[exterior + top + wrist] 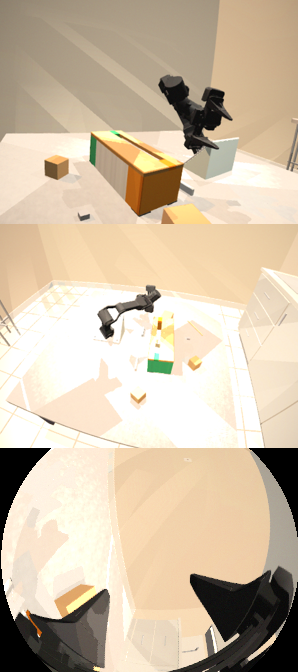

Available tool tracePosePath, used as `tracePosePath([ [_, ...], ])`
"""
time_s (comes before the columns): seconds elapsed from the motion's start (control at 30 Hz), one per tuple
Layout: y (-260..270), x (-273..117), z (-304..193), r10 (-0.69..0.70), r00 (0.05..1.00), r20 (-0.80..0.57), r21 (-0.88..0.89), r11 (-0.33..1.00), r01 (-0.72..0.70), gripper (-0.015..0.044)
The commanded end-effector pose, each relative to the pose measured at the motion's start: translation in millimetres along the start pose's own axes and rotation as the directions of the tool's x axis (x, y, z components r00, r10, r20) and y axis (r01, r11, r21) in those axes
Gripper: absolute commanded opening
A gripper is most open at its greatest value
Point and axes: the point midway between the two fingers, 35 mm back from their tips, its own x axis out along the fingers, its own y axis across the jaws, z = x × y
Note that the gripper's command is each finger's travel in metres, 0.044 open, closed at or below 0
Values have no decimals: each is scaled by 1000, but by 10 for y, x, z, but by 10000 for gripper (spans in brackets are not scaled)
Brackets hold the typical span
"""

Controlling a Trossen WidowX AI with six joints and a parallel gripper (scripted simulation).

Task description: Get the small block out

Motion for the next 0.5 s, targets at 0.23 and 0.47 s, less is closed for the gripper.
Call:
tracePosePath([
  [0.23,188,-91,-68,163,987,-14,574,809,-125,400],
  [0.47,411,-272,-134,353,935,-24,970,235,-64,400],
])
